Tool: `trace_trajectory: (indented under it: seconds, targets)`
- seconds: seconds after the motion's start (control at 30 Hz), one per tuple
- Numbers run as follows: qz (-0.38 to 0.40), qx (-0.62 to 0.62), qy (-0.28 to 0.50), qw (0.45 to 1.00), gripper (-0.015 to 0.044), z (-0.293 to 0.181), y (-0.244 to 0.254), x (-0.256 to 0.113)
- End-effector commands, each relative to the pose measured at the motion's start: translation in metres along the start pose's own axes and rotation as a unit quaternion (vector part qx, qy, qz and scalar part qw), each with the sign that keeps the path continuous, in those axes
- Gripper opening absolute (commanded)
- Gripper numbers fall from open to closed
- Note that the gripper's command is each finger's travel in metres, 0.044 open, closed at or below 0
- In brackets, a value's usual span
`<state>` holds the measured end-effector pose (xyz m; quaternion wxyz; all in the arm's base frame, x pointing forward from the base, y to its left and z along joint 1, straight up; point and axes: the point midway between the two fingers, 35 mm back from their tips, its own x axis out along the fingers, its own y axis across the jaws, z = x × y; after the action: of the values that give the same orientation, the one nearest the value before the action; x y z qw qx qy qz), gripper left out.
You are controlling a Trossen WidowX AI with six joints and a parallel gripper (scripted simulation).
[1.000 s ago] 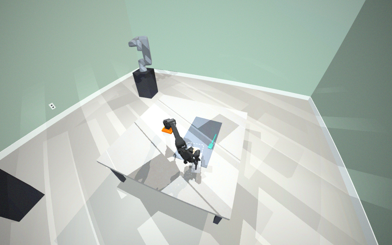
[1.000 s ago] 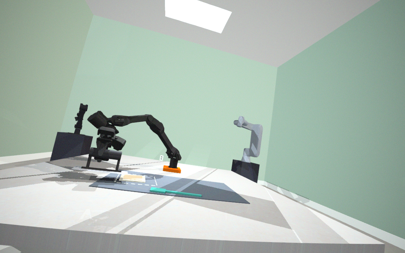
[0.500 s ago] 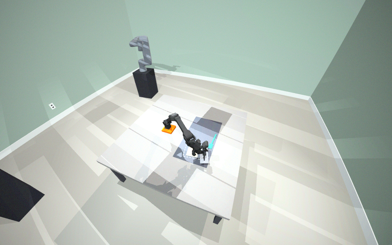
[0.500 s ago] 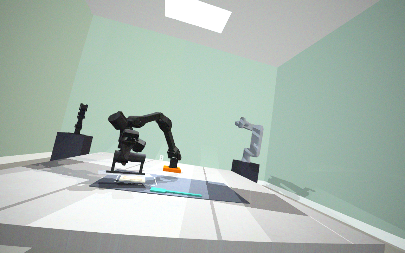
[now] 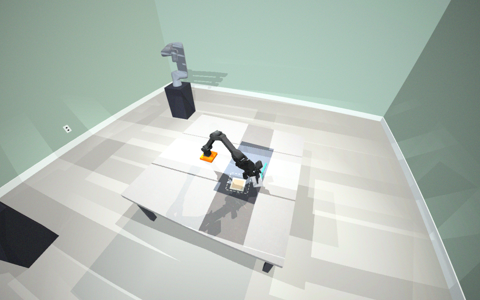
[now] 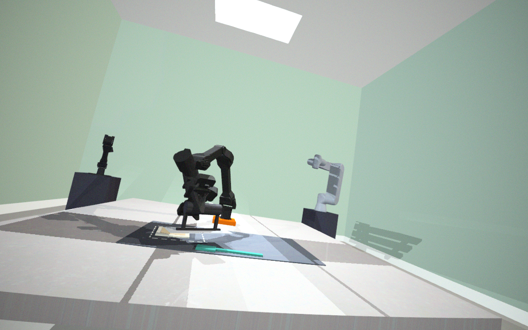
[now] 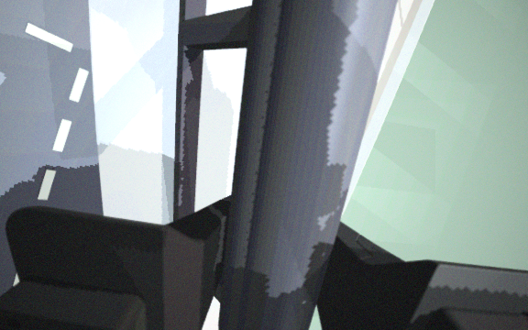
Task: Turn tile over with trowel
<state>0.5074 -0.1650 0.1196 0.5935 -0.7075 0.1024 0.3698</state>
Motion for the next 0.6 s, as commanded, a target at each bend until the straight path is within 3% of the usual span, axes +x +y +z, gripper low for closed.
trace_trajectory:
  seconds: [0.0,0.57]
  targets:
    - [-0.005,-0.010,-0.008,1.000,0.0000,0.023,-0.012,0.003]
    - [-0.006,-0.052,-0.063,0.997,0.0000,0.139,-0.030,0.027]
